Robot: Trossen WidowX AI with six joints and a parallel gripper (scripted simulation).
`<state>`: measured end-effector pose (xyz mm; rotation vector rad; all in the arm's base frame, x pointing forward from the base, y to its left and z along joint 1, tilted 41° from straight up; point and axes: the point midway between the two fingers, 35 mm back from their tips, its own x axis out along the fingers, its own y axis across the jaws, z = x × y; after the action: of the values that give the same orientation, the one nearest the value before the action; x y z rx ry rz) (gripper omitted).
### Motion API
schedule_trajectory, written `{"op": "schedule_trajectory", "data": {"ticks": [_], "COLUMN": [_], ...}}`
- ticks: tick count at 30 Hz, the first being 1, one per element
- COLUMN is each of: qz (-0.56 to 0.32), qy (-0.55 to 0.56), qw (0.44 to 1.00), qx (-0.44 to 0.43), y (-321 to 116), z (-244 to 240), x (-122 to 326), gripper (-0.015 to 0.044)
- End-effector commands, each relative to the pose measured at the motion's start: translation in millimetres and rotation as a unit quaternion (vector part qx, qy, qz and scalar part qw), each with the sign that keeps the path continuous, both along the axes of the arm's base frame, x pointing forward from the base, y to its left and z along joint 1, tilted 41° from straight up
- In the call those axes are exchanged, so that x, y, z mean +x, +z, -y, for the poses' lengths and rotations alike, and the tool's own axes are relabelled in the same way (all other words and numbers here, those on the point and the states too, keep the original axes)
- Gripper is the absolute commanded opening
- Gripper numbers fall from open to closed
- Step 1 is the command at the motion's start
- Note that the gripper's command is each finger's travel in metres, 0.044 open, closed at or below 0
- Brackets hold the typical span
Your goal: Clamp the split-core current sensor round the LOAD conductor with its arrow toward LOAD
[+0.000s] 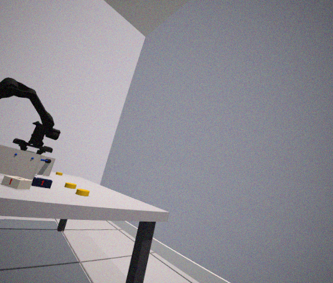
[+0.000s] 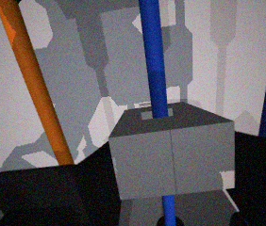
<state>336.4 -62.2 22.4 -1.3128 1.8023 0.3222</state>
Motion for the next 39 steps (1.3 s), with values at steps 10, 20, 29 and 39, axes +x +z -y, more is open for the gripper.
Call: {"op": "schedule_trajectory", "data": {"ticks": [10,20,29,39], "qz": [0.001,0.001,0.001,0.001], "qy": [0.000,0.000,0.000,0.000], "qw": [1.000,1.000,1.000,1.000], "qx": [0.001,0.001,0.001,0.001], "y": [-0.9,-0.9,-0.9,-0.9], "z": [0.7,0.7,0.7,0.7], "x": [0.7,0.7,0.7,0.7], "gripper": [0.0210,0.0276,0.0276,0.0276]}}
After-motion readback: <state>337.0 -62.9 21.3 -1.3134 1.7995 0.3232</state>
